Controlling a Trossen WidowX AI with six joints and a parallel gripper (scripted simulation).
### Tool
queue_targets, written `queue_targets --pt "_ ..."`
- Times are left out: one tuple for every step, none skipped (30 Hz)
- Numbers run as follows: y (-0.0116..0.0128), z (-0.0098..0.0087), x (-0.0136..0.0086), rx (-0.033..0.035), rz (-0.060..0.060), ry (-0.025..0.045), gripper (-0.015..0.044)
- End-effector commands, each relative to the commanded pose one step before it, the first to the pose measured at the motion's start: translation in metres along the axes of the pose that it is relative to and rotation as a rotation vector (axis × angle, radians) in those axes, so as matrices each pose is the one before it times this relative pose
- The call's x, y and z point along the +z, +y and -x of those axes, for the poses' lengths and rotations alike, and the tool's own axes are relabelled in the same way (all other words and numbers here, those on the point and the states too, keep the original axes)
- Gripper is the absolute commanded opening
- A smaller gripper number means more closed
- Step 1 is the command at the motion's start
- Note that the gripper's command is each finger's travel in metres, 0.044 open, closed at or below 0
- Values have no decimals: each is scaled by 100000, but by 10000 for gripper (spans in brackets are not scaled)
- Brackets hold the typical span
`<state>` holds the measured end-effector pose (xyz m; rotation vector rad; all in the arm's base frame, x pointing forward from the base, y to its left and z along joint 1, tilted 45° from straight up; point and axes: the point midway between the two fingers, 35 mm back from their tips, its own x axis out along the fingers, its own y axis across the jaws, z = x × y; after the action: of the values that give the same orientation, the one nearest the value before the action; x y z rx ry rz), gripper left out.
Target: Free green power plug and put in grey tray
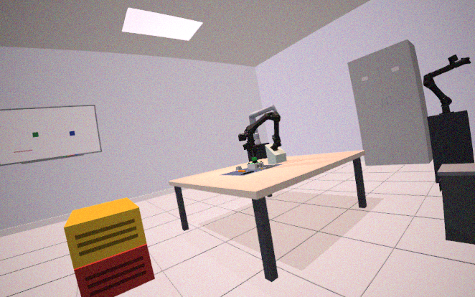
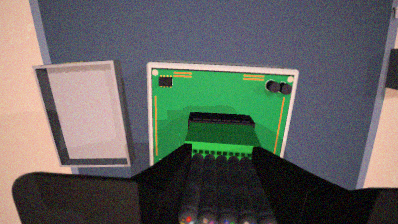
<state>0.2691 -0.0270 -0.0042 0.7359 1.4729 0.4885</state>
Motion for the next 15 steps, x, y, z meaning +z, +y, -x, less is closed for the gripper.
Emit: queue_targets --pt "-155 -76 -101 -600 -519 227 0" --pt "0 0 0 0 0 0 0" --pt "0 0 0 0 0 0 0" --pt "0 0 0 0 0 0 0" --pt "0 0 0 0 0 0 0" --pt "0 0 0 0 0 0 0" --pt "0 0 0 0 0 0 0" --pt "-1 216 0 -9 -2 1 0" --pt "-2 218 1 -10 -2 1 0" --pt "1 218 1 -48 -2 1 0" --pt "20 218 1 -264 -2 2 0" --pt "53 217 1 -643 -3 1 0" --pt "90 217 1 -1089 -4 -1 0" --pt "122 217 2 -1483 -4 -3 0" --pt "139 216 2 -1708 -4 -1 0"
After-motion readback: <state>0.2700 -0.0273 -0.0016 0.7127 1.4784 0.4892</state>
